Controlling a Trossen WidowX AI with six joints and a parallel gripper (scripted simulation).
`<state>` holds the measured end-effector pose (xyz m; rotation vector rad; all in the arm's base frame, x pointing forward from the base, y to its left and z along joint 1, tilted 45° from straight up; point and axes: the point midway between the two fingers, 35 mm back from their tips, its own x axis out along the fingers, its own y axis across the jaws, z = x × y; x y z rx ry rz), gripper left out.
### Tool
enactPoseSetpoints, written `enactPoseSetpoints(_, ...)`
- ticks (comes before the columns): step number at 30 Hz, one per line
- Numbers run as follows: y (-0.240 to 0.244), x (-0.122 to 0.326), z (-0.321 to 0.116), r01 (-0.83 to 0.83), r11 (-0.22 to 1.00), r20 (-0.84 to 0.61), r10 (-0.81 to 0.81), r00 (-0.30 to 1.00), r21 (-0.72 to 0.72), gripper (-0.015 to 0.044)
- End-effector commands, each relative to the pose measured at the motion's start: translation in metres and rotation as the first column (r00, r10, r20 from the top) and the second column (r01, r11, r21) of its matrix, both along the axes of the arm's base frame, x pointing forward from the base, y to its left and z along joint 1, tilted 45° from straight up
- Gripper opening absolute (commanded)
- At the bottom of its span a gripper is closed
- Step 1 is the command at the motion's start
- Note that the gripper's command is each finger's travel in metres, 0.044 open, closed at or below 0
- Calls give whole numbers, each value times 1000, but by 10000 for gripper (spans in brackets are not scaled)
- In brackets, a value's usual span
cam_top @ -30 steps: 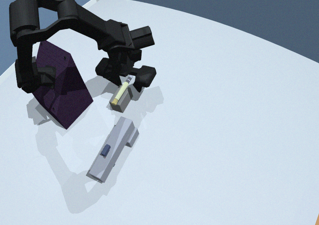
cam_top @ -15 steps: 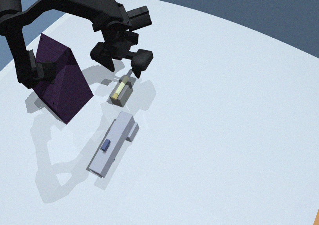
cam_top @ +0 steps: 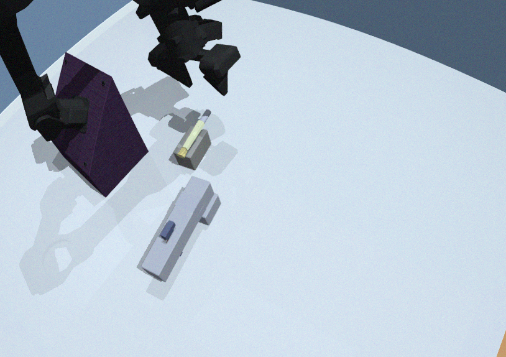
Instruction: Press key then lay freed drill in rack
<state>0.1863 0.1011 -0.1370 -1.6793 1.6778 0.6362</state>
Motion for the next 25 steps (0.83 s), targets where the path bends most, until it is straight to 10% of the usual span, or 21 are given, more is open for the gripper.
enactPoseSetpoints(1, 50, 4, 9, -20, 995, 251, -6, 968, 100, 440)
enactPoseSetpoints(13, 188, -64, 50, -136, 793, 602, -325, 730, 594, 440)
enactPoseSetpoints(25, 273, -193, 107, -136, 189, 232, -716, 658, 972, 440)
